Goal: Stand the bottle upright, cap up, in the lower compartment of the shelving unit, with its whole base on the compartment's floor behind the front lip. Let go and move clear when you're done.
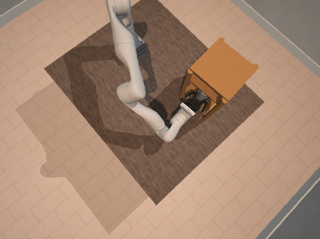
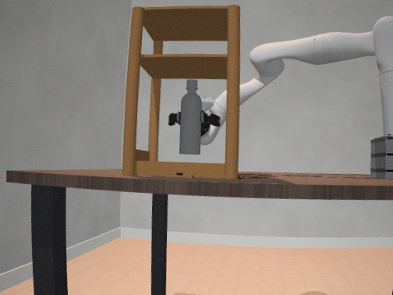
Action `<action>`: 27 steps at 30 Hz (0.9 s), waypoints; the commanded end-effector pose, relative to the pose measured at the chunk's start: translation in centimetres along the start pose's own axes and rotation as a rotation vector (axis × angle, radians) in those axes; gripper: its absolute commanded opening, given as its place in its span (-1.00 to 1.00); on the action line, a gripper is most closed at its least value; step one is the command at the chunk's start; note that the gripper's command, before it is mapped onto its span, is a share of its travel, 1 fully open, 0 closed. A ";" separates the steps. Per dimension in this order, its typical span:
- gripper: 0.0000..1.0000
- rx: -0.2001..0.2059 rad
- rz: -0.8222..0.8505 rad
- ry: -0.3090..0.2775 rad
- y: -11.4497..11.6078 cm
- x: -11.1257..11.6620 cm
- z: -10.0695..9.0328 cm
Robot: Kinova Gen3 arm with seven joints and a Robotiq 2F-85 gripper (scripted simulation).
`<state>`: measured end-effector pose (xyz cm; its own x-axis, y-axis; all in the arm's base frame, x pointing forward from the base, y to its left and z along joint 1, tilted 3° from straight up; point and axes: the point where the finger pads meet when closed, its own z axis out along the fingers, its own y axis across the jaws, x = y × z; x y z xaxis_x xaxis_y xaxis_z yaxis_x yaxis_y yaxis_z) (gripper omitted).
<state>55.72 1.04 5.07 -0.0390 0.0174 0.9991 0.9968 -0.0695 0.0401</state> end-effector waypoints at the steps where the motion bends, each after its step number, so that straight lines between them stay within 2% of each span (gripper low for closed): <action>1: -1.00 0.000 -0.002 0.000 0.1 0.1 0.0; 27: -1.00 0.000 -0.002 0.000 0.1 -0.2 -0.1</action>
<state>55.79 0.89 4.89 -0.0401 0.0183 0.9990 0.9967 -0.0695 0.0413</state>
